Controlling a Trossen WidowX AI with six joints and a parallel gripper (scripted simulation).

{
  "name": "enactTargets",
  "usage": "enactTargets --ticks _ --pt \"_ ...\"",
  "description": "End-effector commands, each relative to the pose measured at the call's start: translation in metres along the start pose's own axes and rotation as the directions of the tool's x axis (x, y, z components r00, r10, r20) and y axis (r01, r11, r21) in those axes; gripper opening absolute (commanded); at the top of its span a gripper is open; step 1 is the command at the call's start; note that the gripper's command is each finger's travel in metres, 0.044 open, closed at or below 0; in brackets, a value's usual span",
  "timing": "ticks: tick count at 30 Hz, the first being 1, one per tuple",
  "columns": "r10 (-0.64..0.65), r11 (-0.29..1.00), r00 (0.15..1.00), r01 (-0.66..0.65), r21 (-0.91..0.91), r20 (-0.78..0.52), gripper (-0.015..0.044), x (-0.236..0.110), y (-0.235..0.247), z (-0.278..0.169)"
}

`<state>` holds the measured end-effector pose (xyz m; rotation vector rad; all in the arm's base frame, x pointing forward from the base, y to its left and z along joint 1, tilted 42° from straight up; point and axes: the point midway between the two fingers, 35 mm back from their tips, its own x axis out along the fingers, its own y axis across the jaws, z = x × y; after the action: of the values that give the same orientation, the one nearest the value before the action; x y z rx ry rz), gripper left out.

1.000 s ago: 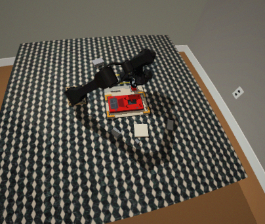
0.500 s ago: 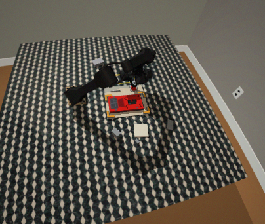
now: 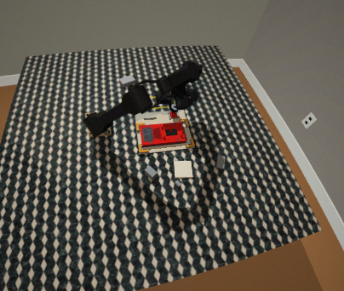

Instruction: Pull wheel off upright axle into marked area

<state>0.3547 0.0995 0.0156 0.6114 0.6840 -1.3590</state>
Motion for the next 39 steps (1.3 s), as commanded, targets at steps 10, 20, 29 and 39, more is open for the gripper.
enactTargets --ticks 10,20,29,39 --pt "0.011 1.000 1.000 -0.011 0.004 -0.003 0.0000 -0.009 0.001 0.000" --pt "0.012 1.000 1.000 -0.012 0.003 -0.003 0.0000 -0.012 0.001 0.000" --pt "0.013 1.000 1.000 -0.013 0.002 -0.003 0.0000 -0.015 0.001 0.000" --pt "0.014 1.000 1.000 -0.014 0.002 -0.003 0.0000 -0.019 0.001 0.000"
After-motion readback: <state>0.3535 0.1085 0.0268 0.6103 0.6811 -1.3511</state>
